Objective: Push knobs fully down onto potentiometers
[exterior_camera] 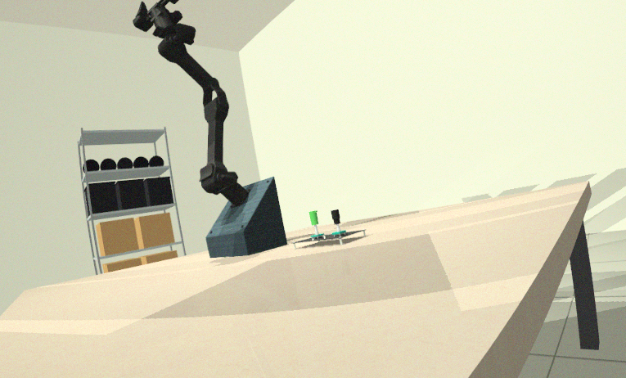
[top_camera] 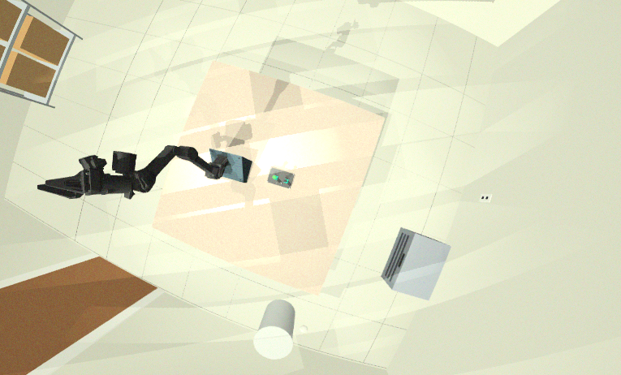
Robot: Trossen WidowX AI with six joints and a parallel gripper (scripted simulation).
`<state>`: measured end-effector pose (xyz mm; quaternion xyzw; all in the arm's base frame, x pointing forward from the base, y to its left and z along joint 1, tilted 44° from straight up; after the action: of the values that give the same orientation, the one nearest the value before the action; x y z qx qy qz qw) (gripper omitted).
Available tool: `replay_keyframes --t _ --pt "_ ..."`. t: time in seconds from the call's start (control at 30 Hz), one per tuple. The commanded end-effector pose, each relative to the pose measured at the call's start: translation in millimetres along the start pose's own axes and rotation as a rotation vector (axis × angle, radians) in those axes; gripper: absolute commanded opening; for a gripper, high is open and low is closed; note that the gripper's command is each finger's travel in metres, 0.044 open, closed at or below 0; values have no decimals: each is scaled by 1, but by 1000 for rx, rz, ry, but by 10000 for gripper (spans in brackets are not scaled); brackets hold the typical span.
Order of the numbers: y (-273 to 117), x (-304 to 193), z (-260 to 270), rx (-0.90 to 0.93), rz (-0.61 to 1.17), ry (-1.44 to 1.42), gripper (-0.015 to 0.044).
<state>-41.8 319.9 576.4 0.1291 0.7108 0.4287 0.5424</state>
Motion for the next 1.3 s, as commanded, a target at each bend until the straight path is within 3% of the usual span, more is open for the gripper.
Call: replay_keyframes --t 0.0,0.47,0.83,1.27 --pt "0 -1 -1 -2 2 0 374" --pt "-24 -95 -78 -240 301 54 6" --pt "-69 -171 -116 -390 596 81 0" --pt "-152 -262 -134 -560 975 174 0"
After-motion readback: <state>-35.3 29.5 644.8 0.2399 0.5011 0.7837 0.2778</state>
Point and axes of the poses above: the point midway between the two fingers, 35 mm back from their tips, its own y axis out along the fingers, its own z axis across the jaws, x = y × z, the point moved 10 cm from there along -y, back along the fingers, and after that the axes turned 2 degrees about y, right-handed, at the moved point
